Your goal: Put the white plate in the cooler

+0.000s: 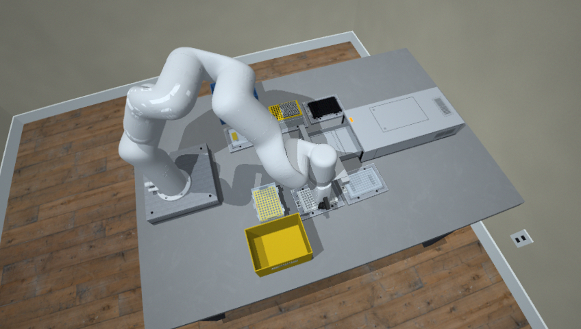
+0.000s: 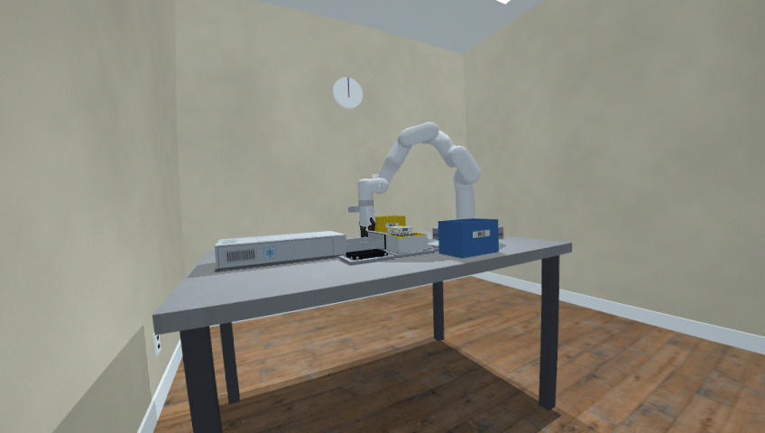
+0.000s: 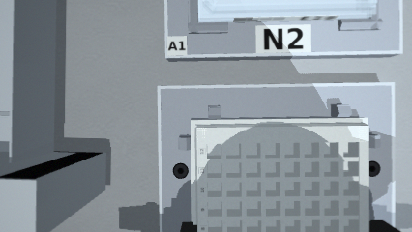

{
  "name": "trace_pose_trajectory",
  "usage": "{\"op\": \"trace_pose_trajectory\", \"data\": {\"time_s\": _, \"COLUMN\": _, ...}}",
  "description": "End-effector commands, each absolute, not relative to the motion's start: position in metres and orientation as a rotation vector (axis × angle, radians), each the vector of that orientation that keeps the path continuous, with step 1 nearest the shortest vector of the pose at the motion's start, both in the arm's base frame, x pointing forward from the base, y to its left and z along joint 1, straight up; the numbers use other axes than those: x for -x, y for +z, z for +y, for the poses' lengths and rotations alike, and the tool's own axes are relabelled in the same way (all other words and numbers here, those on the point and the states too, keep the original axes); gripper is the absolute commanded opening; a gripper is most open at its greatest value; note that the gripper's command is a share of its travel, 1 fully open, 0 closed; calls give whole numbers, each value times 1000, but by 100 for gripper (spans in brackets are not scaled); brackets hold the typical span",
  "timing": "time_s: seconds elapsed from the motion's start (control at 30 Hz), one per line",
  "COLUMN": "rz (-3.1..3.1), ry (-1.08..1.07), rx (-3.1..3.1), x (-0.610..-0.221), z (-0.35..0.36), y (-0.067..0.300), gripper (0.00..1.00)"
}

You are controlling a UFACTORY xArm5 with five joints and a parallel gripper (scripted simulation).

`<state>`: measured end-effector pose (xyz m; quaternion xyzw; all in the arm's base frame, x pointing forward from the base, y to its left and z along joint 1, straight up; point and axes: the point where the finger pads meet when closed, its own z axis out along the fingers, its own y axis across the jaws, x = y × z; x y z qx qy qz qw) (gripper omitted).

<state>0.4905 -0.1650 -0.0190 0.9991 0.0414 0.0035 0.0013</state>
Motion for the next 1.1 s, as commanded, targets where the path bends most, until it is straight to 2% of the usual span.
{"op": "trace_pose_trajectory", "data": {"time_s": 0.0, "rz": 130, "ry": 15, "rx": -3133, "x": -492, "z": -165, "y": -18, "gripper": 0}}
{"op": "trace_pose_trajectory", "data": {"time_s": 1.07, "rz": 130, "ry": 15, "rx": -3133, "x": -492, "z": -165, "y": -15, "gripper": 0}}
